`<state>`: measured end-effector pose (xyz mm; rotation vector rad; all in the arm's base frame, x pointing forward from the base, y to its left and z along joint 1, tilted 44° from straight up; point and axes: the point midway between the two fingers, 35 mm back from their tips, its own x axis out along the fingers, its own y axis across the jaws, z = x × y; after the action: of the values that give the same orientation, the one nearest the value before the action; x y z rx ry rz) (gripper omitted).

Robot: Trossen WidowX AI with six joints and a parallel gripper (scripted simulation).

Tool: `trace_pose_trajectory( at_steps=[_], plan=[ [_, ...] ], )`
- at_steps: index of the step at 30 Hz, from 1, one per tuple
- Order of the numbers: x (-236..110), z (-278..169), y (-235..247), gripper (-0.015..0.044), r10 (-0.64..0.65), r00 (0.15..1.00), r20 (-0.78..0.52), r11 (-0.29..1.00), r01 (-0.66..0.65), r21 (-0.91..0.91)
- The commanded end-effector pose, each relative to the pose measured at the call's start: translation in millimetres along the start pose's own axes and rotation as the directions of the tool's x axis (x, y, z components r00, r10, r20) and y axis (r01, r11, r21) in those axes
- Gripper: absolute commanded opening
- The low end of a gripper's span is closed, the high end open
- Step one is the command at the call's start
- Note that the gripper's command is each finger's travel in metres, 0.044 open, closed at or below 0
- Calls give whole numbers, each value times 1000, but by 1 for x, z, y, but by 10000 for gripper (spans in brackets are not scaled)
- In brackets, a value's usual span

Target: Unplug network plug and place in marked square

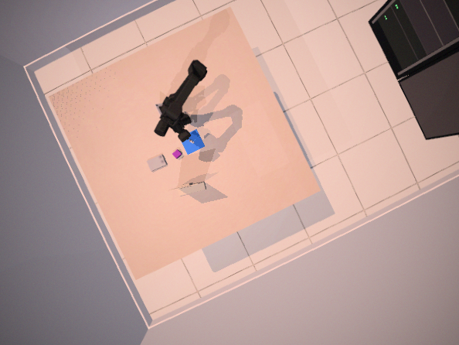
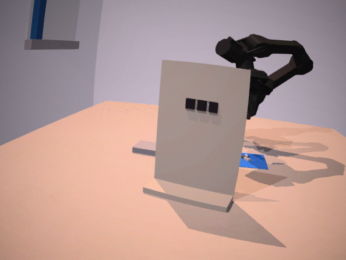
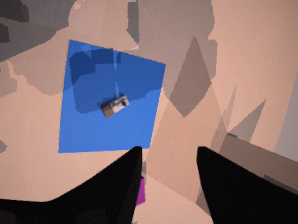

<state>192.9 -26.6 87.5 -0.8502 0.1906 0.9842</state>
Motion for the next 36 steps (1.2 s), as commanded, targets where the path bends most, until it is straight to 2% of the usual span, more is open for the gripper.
trace_pose_trajectory(
  at_steps=[1, 36],
  plan=[
    [-1, 0, -1, 156, 0, 1000, -1, 1000, 0, 3],
    [-85, 1, -58, 156, -21, 999, -34, 992, 25, 123]
  ],
)
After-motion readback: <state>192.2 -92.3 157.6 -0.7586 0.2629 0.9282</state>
